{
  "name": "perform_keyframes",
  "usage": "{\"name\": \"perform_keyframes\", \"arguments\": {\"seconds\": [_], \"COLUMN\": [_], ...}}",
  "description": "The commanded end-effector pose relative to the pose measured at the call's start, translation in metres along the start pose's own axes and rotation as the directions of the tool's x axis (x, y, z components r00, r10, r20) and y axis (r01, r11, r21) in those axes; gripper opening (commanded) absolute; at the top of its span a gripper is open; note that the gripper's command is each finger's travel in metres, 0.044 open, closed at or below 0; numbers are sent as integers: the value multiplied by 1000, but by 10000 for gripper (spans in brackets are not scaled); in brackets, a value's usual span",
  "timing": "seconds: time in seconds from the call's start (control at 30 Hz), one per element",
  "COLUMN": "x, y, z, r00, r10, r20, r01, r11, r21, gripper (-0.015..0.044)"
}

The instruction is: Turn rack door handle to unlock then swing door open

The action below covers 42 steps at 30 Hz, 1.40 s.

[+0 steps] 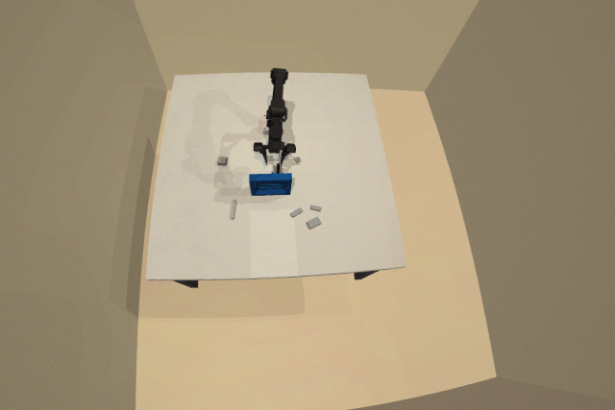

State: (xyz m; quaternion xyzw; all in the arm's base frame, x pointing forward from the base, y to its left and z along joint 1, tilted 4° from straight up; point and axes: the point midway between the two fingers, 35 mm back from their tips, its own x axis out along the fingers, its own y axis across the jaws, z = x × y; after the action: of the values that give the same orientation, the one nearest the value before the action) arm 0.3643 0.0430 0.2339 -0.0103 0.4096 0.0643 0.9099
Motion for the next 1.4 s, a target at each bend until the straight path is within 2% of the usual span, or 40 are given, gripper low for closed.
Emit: {"name": "perform_keyframes", "arguments": {"seconds": [0.0,0.43,0.87,1.37], "x": [6,16,15,27], "y": [3,13,21,23], "z": [-6,-27,-48,-58], "r00": [996,922,763,753], "r10": [11,30,39,39], "r20": [-88,-386,-645,-657], "r01": [-11,-37,-59,-60], "r11": [1000,999,998,998], "r21": [-8,-12,-9,-9], "gripper": [300,300,300,300]}}
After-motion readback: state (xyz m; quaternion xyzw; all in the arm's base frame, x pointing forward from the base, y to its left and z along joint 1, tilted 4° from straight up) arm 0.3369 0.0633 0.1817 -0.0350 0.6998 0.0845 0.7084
